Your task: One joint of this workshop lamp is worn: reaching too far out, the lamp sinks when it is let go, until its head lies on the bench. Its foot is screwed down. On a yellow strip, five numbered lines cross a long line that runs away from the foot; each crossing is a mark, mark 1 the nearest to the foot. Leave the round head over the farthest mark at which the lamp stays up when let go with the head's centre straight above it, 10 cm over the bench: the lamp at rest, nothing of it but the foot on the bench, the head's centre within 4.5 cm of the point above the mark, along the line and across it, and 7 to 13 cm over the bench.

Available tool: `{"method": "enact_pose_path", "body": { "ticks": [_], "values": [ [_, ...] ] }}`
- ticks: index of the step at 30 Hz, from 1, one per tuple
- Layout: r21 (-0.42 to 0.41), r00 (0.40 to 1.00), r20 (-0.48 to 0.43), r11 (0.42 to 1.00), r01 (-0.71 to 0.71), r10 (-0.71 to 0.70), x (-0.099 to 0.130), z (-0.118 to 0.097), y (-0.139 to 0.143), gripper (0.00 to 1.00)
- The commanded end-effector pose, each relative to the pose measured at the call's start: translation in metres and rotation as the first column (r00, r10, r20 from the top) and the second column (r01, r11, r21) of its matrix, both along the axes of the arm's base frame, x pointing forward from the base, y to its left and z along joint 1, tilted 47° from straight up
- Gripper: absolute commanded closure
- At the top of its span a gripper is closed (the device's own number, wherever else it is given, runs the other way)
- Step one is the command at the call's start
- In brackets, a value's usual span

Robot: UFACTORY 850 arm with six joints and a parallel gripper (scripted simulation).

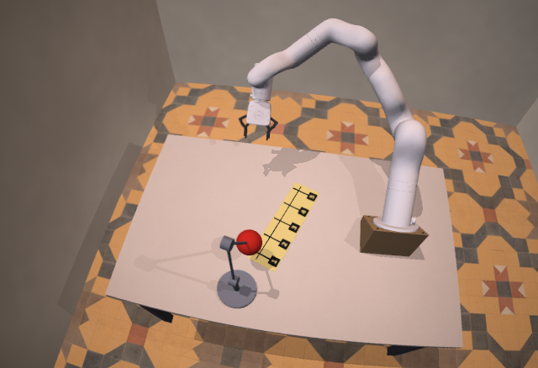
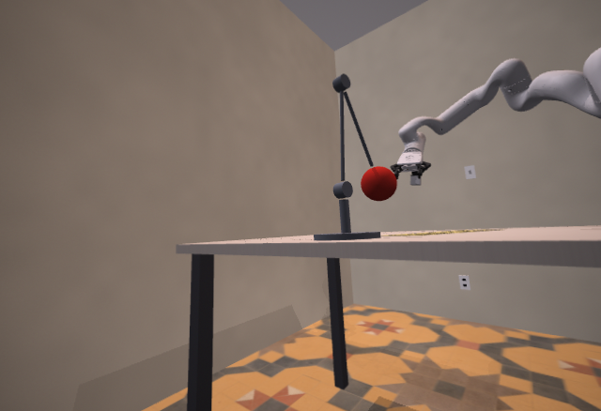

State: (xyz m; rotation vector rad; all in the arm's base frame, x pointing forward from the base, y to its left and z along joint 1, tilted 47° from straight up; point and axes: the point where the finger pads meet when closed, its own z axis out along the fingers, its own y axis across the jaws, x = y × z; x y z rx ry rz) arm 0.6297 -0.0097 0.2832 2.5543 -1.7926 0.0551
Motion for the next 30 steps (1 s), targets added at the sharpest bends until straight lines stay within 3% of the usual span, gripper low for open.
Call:
{"method": "enact_pose_path", "body": {
  "ticks": [1,14,30],
  "values": [
    [0.011,1.000,0.014,1.000,0.025,-0.025,-0.001,-0.007,0.009,0.00],
    [0.025,0.998,0.031,0.998,0.062,-0.062,-0.031,-0.059,0.081,0.00],
    [0.054,0.991,0.054,0.991,0.122,-0.125,-0.048,-0.105,0.147,0.00]
  ]
}}
